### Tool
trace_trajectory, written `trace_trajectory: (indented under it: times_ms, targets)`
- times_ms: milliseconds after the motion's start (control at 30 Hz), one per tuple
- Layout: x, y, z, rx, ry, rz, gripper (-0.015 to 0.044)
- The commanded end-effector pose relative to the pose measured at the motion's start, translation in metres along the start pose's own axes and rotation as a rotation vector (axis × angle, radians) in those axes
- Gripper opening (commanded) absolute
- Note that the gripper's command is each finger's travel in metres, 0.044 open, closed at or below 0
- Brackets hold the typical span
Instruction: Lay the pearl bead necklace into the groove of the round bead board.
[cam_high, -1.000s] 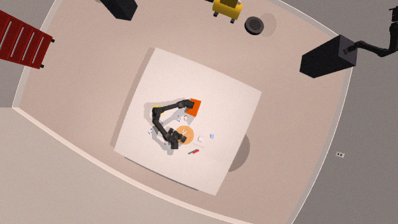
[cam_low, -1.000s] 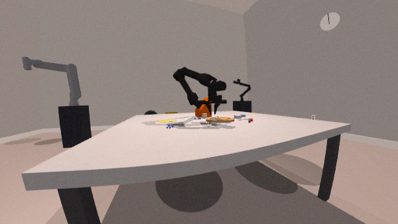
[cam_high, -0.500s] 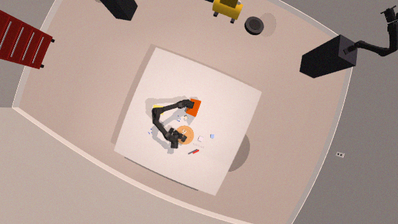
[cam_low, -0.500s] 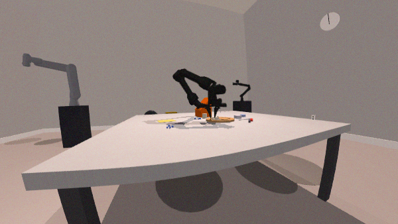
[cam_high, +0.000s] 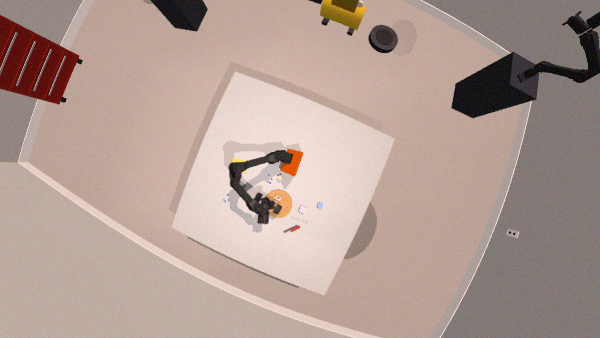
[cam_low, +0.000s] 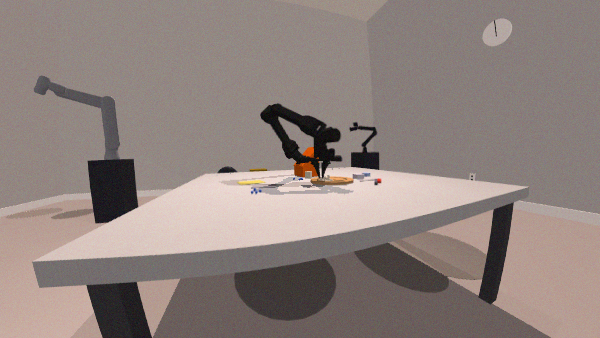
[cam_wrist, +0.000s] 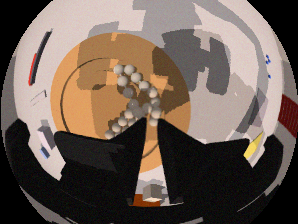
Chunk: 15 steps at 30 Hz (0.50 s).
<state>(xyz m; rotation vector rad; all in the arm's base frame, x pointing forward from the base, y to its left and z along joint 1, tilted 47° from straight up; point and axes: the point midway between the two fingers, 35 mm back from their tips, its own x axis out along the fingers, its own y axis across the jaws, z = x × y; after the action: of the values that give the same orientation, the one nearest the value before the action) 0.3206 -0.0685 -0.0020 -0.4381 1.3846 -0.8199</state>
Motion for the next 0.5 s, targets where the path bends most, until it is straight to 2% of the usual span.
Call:
trace_trajectory:
  times_ms: [0, 133, 467]
  targets:
    - [0.0003, -0.0005, -0.0001, 0.002, 0.002, -0.001, 0.0027]
    - [0.0003, -0.0005, -0.0001, 0.002, 0.002, -0.001, 0.0000]
    - [-0.0071, -0.0017, -0.0013, 0.001, 0.007, -0.006, 0.0000]
